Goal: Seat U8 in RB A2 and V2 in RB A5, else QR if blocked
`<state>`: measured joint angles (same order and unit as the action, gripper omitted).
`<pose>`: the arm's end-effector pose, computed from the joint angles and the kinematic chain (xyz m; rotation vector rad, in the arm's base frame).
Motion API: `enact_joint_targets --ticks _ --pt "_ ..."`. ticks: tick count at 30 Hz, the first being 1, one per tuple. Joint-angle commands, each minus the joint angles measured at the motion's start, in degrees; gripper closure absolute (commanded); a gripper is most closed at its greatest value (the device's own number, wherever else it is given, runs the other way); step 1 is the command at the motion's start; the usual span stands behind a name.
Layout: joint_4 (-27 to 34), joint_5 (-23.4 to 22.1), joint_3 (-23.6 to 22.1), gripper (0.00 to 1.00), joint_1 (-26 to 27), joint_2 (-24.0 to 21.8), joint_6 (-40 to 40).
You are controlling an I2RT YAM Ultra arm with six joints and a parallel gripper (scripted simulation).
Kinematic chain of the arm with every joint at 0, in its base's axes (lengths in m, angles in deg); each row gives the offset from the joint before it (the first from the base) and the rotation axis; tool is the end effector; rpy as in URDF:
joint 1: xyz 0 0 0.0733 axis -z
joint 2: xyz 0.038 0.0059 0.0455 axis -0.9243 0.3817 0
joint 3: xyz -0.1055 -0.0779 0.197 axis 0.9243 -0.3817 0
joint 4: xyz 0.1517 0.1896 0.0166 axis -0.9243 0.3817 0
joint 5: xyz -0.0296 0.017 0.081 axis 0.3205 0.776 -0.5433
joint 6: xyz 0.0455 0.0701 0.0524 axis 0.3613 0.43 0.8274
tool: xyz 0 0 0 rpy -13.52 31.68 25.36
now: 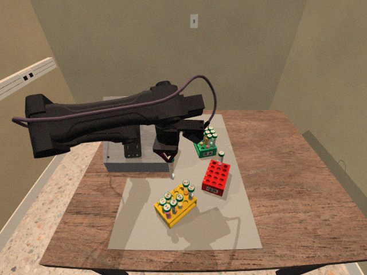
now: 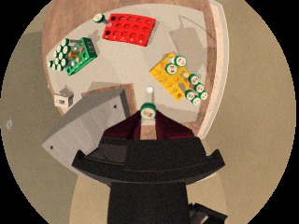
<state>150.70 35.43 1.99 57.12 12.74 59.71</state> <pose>0.1616 -0.0342 0.1790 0.1958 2.8682 -1.2487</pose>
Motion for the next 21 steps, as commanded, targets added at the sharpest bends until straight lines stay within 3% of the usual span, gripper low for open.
enact_joint_targets --ticks 1,4,6,8,21 --pt "2.4 0.9 -1.7 1.0 0.7 -3.3 -1.5" --pt "3.3 1.1 -2.2 1.0 0.4 -5.2 -2.3" --pt "3.3 1.3 0.7 1.0 1.8 -5.3 -3.0" --pt "1.9 1.5 1.4 1.0 2.4 -3.2 -3.9" --pt "0.0 2.2 4.6 1.0 6.2 -2.3 -9.2"
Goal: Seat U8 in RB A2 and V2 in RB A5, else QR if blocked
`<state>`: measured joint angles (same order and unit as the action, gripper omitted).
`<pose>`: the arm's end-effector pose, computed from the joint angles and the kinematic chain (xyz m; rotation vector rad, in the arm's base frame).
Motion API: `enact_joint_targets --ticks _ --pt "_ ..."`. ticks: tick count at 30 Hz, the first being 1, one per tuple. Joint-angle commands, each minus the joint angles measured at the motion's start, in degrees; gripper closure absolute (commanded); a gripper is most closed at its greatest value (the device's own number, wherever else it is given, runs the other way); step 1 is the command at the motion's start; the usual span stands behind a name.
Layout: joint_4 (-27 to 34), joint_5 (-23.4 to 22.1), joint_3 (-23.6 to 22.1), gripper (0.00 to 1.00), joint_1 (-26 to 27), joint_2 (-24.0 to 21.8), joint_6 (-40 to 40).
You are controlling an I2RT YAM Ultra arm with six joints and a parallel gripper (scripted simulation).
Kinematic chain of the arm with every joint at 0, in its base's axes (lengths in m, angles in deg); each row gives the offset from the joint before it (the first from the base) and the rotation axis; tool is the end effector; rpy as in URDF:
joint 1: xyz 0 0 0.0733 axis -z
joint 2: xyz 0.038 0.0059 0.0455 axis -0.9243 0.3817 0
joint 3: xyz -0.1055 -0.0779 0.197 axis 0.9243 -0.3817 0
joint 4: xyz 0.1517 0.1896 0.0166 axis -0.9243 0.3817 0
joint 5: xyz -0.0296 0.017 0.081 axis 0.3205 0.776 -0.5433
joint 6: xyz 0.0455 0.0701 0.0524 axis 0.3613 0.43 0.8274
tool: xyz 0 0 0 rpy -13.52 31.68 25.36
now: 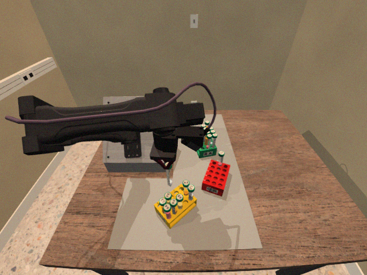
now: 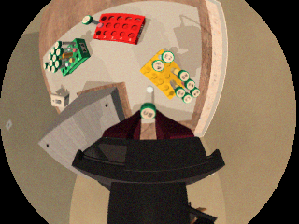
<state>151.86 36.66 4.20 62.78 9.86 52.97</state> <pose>0.1574 -0.0513 0.1955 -0.2062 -2.8591 1.2561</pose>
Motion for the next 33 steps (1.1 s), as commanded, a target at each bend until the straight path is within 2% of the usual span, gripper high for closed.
enact_joint_targets --ticks 1,14,15,33 --pt "-1.4 1.1 2.7 1.0 0.8 0.9 -2.9" --pt "-3.2 1.4 6.1 1.0 4.3 2.6 -8.0" --pt "-2.6 0.9 5.0 1.0 3.8 1.6 -7.8" --pt "-2.7 0.8 5.0 1.0 3.9 1.6 -7.9"
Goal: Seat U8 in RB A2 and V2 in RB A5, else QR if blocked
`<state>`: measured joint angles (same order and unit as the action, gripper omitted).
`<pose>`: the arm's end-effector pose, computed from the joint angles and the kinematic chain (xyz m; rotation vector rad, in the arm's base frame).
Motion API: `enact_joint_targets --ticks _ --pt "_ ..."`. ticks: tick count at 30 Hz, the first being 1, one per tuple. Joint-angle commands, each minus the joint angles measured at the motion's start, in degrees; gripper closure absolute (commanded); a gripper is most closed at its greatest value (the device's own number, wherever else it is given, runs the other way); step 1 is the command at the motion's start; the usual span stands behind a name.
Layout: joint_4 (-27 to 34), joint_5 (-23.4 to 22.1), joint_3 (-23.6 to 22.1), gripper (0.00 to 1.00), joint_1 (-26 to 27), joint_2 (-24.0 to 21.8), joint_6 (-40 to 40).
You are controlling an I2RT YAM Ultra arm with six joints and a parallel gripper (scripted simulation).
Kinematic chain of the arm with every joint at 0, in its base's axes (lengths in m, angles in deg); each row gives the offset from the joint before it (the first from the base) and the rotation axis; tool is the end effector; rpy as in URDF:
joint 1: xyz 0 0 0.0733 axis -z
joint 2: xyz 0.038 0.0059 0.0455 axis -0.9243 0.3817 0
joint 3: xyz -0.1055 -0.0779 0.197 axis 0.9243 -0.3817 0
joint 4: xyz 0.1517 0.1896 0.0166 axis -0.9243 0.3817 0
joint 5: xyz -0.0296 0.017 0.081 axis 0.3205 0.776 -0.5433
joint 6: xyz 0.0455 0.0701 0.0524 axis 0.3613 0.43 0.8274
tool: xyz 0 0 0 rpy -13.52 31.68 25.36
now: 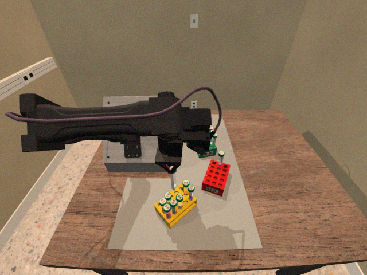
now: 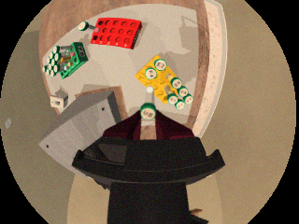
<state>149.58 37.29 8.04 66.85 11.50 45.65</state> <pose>0.1699 -0.0629 0.2058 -0.1719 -2.8549 1.2538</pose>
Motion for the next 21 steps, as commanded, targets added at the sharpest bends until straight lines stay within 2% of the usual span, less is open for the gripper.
enact_joint_targets --ticks 1,10,11,19,21 --pt "-0.4 0.2 1.1 1.0 -0.2 -0.1 -0.6" --pt "-0.4 0.2 1.1 1.0 -0.2 -0.1 -0.6" --pt "-1.1 0.7 2.4 1.0 -0.5 1.0 -0.8" --pt "-1.6 0.6 2.9 1.0 -1.1 2.3 -0.4" --pt "-1.8 0.6 2.7 1.0 -1.0 0.7 -0.7"
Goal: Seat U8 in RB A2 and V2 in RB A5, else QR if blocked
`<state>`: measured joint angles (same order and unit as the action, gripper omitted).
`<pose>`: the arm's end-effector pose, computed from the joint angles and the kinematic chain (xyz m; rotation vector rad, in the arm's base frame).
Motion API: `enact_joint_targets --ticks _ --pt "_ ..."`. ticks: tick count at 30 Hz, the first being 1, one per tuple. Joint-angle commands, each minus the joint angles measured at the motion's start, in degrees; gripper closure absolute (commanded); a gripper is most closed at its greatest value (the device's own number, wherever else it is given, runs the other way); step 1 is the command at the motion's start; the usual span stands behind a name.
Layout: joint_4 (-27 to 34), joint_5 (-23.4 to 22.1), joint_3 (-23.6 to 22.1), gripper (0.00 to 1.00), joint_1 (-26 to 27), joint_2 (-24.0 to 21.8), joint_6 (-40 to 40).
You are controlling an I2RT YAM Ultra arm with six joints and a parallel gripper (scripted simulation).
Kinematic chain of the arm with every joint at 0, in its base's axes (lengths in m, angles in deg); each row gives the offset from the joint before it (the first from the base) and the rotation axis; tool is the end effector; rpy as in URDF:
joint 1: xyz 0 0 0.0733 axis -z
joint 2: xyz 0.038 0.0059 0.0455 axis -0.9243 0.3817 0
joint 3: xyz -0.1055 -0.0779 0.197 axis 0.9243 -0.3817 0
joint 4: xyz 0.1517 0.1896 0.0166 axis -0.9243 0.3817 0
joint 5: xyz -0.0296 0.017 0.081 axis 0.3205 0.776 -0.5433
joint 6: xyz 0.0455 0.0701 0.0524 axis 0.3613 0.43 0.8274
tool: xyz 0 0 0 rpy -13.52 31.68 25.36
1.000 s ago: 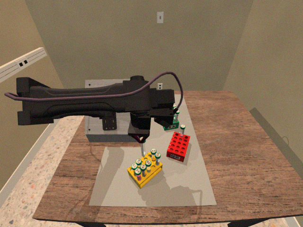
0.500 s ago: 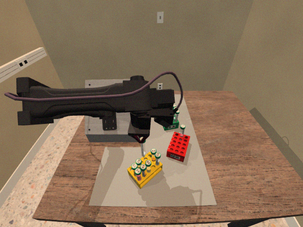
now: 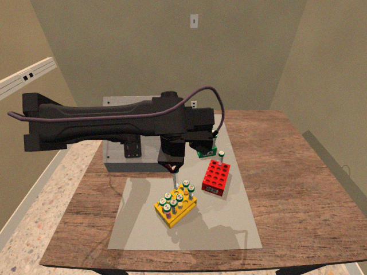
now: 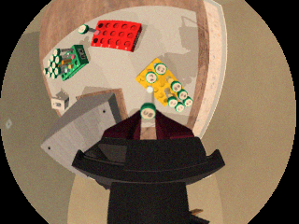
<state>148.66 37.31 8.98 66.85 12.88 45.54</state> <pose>0.1762 -0.0628 0.2056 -0.1747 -2.8613 1.2561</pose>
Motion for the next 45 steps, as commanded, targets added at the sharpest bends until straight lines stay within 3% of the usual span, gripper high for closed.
enact_joint_targets --ticks 1,13,45 --pt "-0.9 0.6 1.6 1.0 -1.0 -1.0 -0.6" --pt "-1.6 0.6 -2.1 1.0 0.2 -2.1 -1.2" --pt "-5.1 0.8 -4.3 1.0 2.3 -3.1 -3.9"
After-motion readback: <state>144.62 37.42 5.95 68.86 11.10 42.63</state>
